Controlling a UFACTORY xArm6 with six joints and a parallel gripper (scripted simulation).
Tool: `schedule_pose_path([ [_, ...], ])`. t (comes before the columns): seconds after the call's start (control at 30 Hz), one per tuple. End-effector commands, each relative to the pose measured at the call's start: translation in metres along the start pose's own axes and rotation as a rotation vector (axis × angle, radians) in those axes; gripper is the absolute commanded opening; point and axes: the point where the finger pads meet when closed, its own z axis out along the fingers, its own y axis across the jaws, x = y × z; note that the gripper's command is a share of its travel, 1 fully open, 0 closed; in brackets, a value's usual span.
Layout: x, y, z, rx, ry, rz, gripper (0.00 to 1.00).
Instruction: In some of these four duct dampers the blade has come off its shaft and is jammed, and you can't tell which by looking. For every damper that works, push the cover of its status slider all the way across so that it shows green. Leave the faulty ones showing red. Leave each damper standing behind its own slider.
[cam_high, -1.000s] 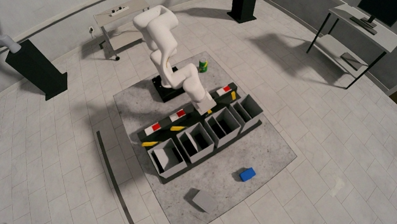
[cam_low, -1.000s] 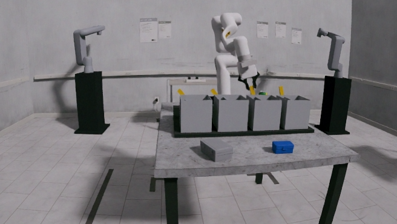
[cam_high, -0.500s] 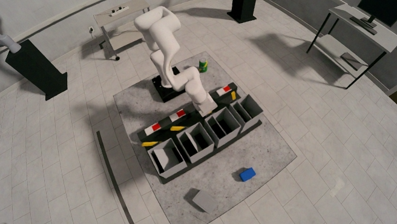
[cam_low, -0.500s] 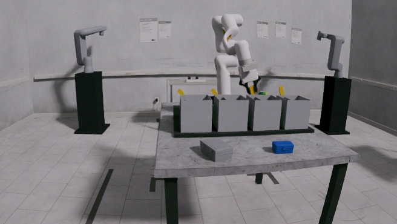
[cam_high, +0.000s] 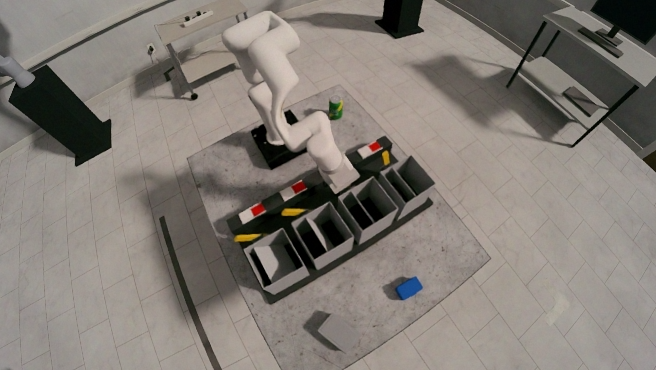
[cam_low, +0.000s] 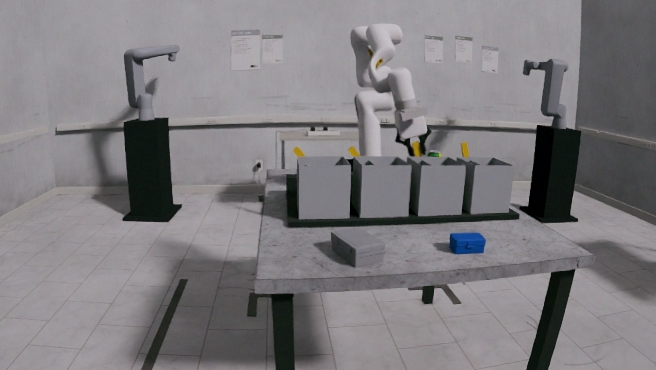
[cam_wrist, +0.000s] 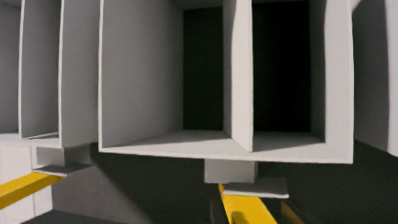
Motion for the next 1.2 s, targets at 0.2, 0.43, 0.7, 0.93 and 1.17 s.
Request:
schedule_pose_path([
  [0.2,0.0014,-0.0005,-0.0013,0.000,0.004,-0.001,0.39],
  [0.43,0.0014,-0.0005,-0.0013,0.000,0.004,-0.001,0.19],
  [0.7,0.0014,-0.0005,-0.0013,0.000,0.004,-0.001,0.19],
  [0.93,0.0014,-0.0005,-0.0013,0.000,0.004,-0.001,0.19],
  [1.17,0.0014,-0.0005,-0.0013,0.000,0.004,-0.001,0.19],
])
